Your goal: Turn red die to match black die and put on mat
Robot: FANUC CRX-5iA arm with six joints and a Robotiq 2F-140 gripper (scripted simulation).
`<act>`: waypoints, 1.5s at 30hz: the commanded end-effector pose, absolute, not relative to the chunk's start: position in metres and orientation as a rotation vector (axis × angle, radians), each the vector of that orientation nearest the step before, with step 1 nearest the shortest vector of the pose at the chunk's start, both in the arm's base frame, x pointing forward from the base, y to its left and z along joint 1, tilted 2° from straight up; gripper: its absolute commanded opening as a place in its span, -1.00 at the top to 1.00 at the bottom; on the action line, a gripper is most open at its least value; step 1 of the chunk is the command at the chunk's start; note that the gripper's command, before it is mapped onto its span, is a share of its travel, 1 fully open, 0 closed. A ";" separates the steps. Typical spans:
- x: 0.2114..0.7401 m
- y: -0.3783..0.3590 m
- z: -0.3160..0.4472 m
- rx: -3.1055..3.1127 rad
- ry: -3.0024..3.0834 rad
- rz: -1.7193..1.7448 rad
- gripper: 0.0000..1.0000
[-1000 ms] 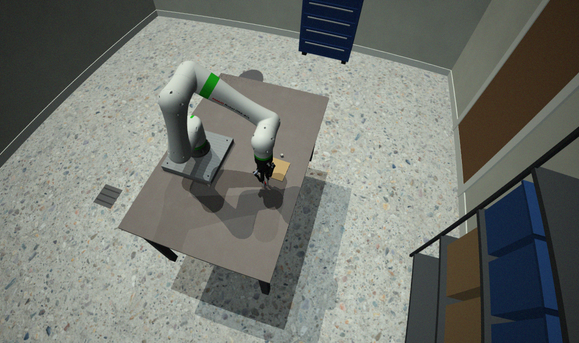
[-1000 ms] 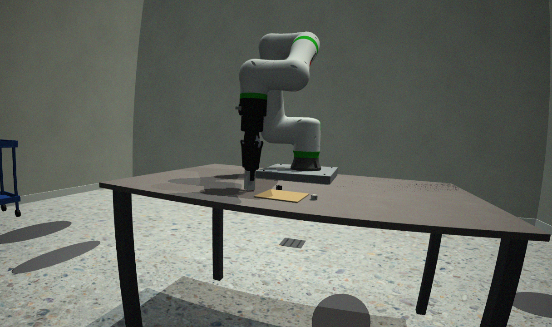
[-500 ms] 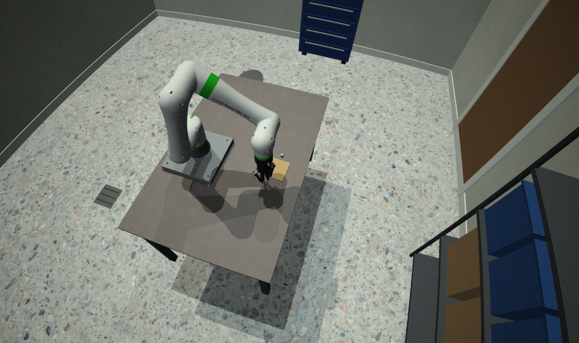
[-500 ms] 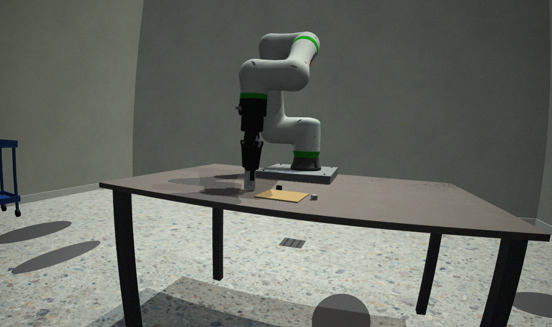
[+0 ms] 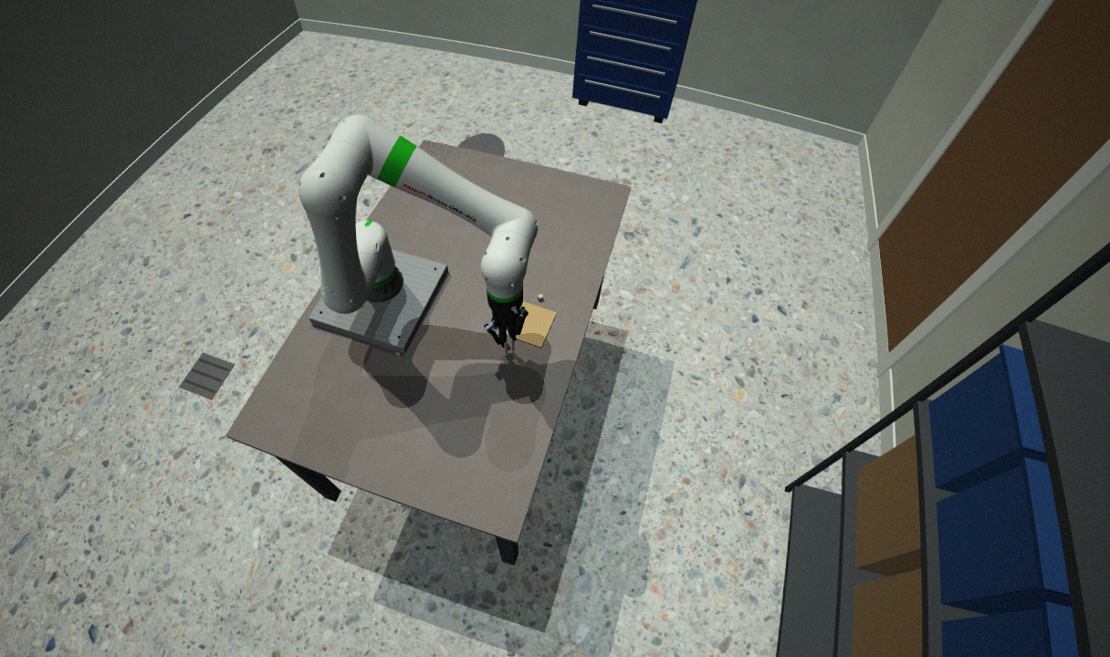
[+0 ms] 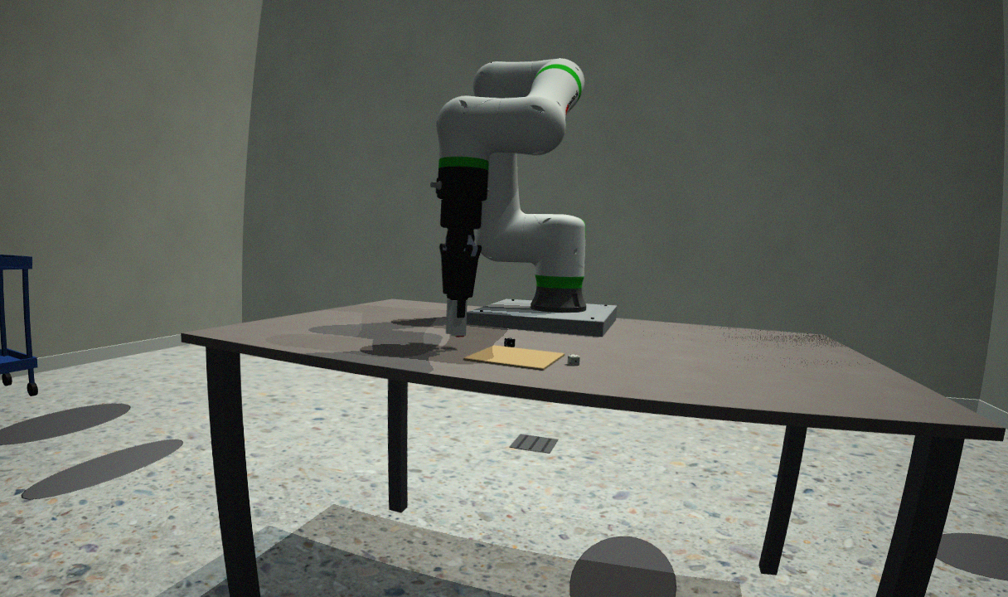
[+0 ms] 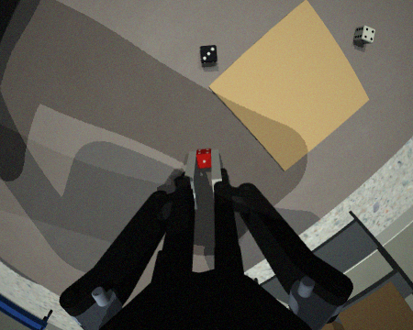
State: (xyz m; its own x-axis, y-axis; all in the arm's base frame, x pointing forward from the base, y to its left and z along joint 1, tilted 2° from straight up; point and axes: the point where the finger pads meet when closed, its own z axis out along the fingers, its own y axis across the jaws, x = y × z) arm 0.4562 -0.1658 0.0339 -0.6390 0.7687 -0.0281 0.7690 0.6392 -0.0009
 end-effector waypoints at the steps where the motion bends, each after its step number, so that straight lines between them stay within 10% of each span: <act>1: 0.456 -0.165 0.061 1.324 2.821 -0.020 0.87; 45: 0.488 -0.097 0.109 0.246 3.113 -0.032 0.87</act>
